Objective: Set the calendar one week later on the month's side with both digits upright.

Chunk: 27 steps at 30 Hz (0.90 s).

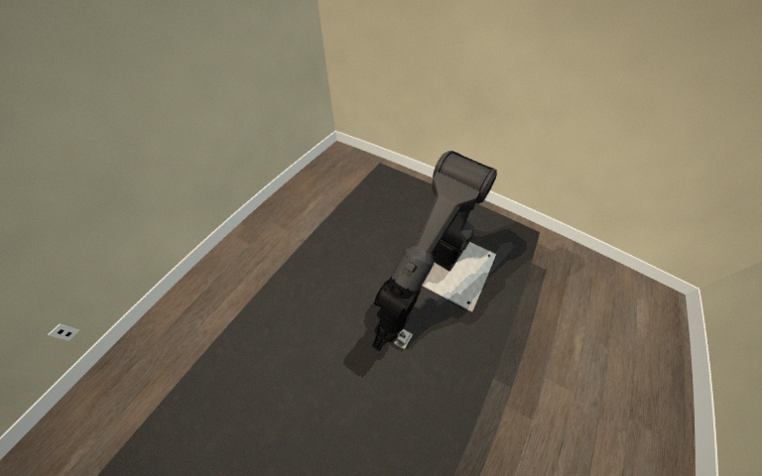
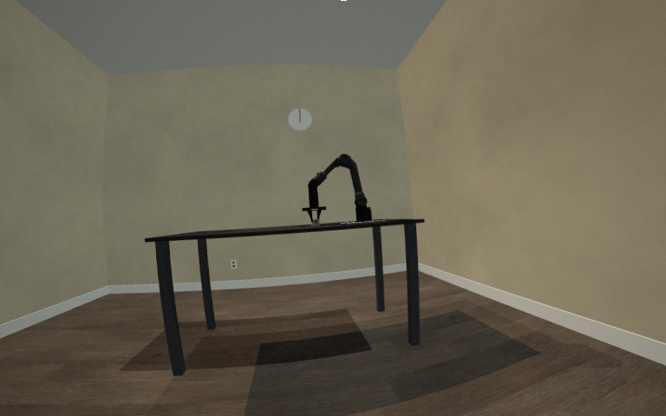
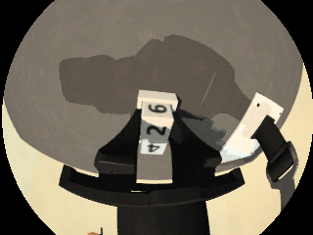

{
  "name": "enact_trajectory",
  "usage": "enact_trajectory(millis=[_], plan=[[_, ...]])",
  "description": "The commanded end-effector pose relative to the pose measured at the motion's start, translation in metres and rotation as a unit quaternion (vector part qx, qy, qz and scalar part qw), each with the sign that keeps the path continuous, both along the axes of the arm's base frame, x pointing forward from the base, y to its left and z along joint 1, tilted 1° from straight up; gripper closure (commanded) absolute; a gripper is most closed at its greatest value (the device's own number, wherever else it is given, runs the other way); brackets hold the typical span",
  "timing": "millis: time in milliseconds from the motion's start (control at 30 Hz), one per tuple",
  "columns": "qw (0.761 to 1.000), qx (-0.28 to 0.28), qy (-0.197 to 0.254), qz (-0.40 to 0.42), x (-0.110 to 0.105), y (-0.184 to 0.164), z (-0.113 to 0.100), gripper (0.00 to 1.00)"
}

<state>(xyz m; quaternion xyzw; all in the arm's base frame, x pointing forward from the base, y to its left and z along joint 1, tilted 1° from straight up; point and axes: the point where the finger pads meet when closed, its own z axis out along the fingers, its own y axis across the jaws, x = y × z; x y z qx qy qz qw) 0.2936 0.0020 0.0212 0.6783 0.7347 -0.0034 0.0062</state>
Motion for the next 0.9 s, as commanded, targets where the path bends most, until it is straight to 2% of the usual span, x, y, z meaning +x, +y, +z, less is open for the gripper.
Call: enact_trajectory(millis=[0,67,100,167,200,267,300,367,400,867], plan=[[1.0,-0.001,0.001,0.0,-0.0006,-0.0004,-0.001,0.61],[1.0,-0.001,0.001,0.0,-0.0006,-0.0004,-0.001,0.61],[1.0,-0.001,0.001,0.0,-0.0006,-0.0004,-0.001,0.56],[1.0,-0.001,0.001,0.0,-0.0006,-0.0004,-0.001,0.56],[1.0,-0.001,0.001,0.0,-0.0006,-0.0004,-0.001,0.51],[1.0,-0.001,0.001,0.0,-0.0006,-0.0004,-0.001,0.51],[1.0,-0.001,0.001,0.0,-0.0006,-0.0004,-0.001,0.46],[1.0,-0.001,0.001,0.0,-0.0006,-0.0004,-0.001,0.46],[1.0,-0.001,0.001,0.0,-0.0006,-0.0004,-0.001,0.41],[1.0,0.0,-0.001,0.0,0.0003,-0.0004,0.0023,0.41]])
